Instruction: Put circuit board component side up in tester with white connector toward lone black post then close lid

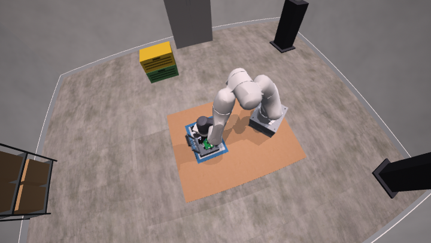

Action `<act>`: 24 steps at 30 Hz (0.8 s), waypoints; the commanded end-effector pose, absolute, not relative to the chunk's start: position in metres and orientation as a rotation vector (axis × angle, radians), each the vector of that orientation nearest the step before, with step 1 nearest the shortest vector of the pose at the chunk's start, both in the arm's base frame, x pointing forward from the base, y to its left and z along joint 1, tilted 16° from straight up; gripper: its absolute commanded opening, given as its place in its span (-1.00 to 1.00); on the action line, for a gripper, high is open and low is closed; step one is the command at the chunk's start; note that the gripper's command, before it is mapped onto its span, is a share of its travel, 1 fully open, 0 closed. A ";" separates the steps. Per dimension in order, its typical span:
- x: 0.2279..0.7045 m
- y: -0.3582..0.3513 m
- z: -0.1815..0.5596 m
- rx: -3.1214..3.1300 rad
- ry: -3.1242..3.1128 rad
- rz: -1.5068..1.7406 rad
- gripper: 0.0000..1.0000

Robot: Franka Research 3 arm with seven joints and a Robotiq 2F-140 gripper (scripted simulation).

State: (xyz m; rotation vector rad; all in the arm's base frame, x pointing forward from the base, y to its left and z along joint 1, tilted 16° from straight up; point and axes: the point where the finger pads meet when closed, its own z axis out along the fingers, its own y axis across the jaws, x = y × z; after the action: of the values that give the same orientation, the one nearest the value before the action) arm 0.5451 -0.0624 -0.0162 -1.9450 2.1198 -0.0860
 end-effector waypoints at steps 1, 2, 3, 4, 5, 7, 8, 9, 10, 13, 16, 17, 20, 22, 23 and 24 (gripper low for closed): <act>0.546 -0.062 -0.016 -1.951 2.114 -0.091 0.16; 0.546 -0.062 -0.016 -1.951 2.114 -0.091 0.16; 0.546 -0.062 -0.016 -1.951 2.114 -0.091 0.16; 0.546 -0.062 -0.016 -1.951 2.114 -0.091 0.16; 0.546 -0.062 -0.016 -1.951 2.114 -0.091 0.16; 0.546 -0.062 -0.016 -1.951 2.114 -0.091 0.16; 0.546 -0.062 -0.016 -1.951 2.114 -0.091 0.16; 0.546 -0.062 -0.016 -1.951 2.114 -0.091 0.16; 0.546 -0.062 -0.016 -1.951 2.114 -0.091 0.16; 0.546 -0.062 -0.015 -1.951 2.114 -0.091 0.16; 0.545 -0.063 -0.013 -1.951 2.113 -0.091 0.16; 0.545 -0.063 -0.011 -1.951 2.113 -0.091 0.16; 0.544 -0.063 -0.007 -1.951 2.114 -0.091 0.16; 0.543 -0.064 -0.003 -1.951 2.113 -0.091 0.16; 0.543 -0.064 0.000 -1.951 2.113 -0.091 0.16; 0.543 -0.064 0.000 -1.951 2.113 -0.091 0.16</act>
State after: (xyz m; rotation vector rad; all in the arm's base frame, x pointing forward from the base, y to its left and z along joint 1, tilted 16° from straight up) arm 0.5455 -0.0638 -0.0035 -1.9480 2.1125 -0.0999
